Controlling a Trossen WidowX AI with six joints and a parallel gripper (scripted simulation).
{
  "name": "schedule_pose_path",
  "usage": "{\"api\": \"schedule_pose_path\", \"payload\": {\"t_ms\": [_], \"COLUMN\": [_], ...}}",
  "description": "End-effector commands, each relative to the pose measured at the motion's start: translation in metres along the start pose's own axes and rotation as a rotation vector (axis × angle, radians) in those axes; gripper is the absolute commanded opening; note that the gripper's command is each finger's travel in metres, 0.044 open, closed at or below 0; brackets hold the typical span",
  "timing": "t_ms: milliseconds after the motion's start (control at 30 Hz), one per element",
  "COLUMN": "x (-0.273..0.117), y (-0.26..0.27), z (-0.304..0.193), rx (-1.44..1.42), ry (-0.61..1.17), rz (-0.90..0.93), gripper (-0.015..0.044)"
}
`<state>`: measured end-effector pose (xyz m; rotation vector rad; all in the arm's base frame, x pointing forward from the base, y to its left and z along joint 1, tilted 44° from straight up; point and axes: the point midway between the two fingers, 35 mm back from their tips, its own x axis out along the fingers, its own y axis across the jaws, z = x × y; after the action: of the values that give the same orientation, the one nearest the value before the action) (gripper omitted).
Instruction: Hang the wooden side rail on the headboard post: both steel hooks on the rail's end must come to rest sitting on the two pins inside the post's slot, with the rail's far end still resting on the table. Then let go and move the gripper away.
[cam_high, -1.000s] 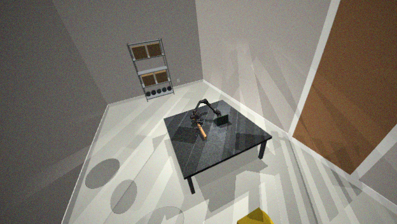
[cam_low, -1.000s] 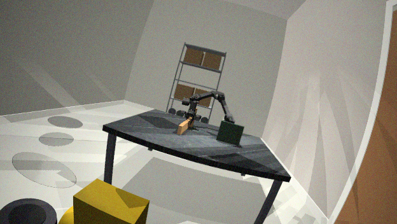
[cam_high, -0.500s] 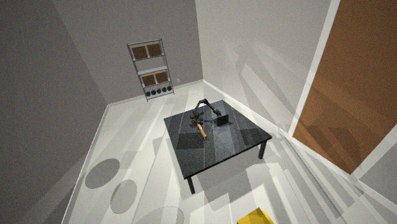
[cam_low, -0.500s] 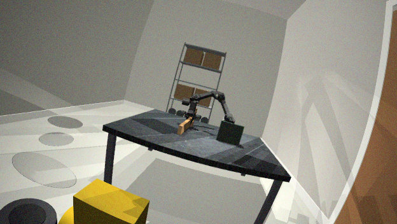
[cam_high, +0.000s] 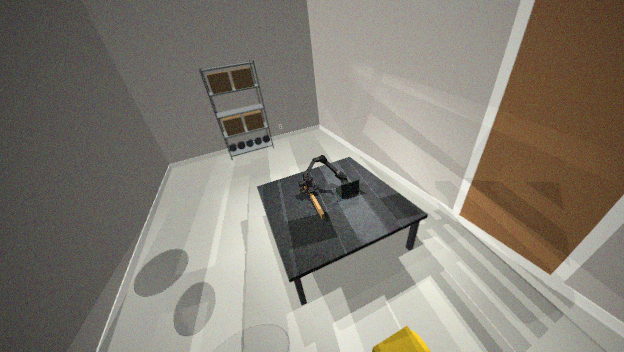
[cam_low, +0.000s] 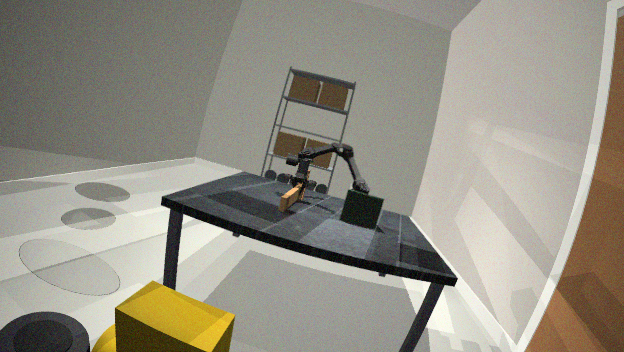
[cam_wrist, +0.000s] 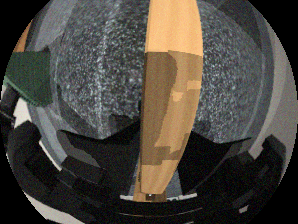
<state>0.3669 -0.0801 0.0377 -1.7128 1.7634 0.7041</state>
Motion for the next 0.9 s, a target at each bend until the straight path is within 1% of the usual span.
{"api": "schedule_pose_path", "payload": {"t_ms": [0, 867], "x": [-0.0032, -0.0017], "y": [-0.0011, -0.0011], "z": [-0.0016, -0.0045], "rx": [-0.001, -0.001], "ry": [0.003, 0.004], "rz": [-0.009, -0.009], "gripper": [0.0000, 0.0000]}}
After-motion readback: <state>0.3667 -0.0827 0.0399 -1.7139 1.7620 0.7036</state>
